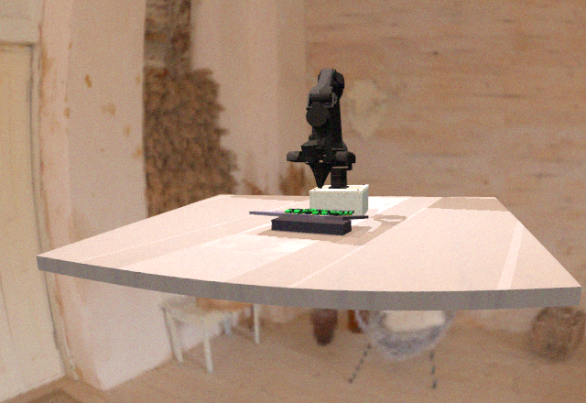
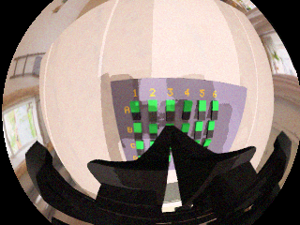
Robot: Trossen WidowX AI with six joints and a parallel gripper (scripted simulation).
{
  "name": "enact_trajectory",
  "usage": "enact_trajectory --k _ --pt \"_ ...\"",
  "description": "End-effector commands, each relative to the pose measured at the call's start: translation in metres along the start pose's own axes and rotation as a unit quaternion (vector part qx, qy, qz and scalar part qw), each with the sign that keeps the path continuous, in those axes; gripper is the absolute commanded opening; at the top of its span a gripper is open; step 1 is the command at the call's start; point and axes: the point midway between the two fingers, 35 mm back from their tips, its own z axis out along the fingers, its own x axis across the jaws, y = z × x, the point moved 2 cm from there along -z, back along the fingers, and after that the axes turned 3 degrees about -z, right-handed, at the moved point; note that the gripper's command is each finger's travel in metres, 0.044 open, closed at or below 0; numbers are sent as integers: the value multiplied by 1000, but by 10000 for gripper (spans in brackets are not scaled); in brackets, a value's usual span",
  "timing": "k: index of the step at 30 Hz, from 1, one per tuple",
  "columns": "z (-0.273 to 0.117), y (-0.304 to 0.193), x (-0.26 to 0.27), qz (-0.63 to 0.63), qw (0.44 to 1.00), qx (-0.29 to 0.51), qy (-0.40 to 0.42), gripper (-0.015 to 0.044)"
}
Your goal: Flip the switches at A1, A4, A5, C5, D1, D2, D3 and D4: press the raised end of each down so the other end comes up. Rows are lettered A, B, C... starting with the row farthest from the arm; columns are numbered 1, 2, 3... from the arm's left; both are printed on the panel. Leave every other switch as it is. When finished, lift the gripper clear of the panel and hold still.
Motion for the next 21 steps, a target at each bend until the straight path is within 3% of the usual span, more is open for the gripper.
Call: enact_trajectory --k 1,7,11,21 --pt "0 1 -37 7 1000 1 -1 0" --pt "3 2 -37 7 1000 2 -1 0" --pt "35 3 -37 7 1000 14 -1 0" --pt "46 2 -37 7 1000 14 -1 0"
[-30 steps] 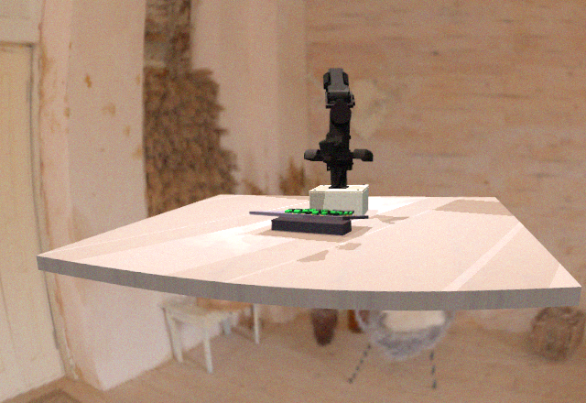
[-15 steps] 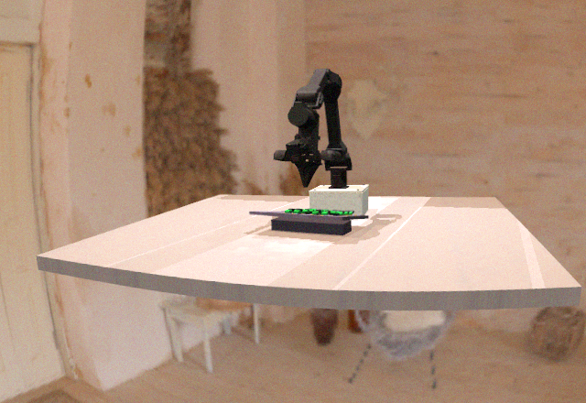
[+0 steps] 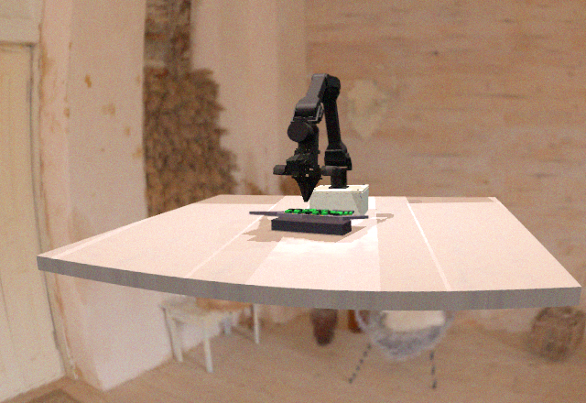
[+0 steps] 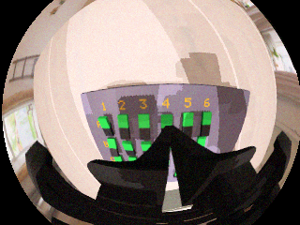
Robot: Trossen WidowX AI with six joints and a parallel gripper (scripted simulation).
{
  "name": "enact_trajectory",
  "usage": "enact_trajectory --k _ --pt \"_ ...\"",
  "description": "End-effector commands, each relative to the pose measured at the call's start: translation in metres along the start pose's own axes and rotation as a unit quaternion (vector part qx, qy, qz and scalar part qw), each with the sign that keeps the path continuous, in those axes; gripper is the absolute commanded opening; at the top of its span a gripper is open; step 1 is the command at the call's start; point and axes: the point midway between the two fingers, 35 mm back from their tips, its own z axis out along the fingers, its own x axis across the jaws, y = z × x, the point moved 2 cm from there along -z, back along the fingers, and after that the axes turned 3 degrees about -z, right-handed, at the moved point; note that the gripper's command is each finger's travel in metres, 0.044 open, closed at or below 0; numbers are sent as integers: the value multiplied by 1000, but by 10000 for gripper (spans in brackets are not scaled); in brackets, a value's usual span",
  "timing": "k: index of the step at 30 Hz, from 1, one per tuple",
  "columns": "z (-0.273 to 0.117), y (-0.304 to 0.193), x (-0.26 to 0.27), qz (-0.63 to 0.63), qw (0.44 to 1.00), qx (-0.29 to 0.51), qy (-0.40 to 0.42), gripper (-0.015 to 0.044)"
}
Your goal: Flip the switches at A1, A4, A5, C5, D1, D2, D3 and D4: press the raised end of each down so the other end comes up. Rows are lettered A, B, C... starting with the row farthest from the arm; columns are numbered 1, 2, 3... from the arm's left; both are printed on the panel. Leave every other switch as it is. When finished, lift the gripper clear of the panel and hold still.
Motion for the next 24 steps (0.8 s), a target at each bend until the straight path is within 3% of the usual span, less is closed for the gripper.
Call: enact_trajectory --k 1,24 --pt "7 -2 1 -2 1000 5 2 0" --pt "19 -2 1 -2 1000 5 2 0"
